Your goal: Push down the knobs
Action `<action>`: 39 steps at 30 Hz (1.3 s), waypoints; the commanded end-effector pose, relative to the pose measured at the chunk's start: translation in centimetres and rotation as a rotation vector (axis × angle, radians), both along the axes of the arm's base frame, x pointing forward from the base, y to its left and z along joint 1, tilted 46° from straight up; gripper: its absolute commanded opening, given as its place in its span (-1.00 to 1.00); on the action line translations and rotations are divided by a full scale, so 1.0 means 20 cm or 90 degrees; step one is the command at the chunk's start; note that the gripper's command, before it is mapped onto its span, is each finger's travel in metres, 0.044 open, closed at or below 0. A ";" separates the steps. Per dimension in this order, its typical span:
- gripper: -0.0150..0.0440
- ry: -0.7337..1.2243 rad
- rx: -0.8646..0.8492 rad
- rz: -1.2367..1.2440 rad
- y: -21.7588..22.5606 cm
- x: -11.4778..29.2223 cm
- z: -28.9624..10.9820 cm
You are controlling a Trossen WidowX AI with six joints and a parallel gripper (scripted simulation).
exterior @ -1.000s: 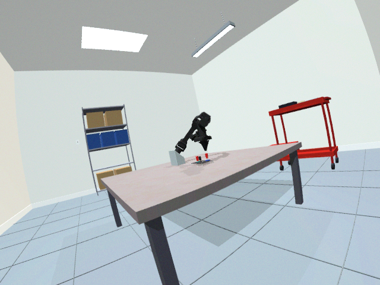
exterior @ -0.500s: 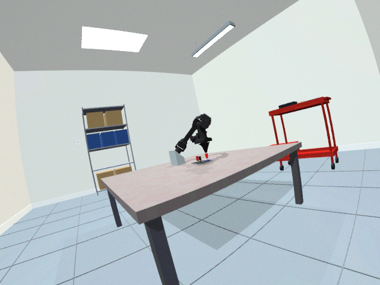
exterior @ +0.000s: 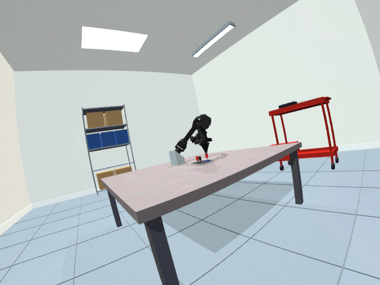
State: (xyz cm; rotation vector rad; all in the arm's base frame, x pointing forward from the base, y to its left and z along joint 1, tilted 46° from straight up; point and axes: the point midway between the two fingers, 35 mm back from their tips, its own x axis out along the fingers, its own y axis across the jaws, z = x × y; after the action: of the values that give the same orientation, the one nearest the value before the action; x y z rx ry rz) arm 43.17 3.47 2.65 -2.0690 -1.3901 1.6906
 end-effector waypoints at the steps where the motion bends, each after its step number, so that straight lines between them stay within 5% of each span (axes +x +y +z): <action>1: -0.49 0.003 0.003 -0.002 0.01 0.00 -0.01; 39: -0.49 0.003 0.003 -0.002 0.02 0.00 -0.02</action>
State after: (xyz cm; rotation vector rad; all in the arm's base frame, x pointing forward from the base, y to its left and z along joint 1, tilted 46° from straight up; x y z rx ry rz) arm 43.11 3.70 2.36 -2.0671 -1.3875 1.6905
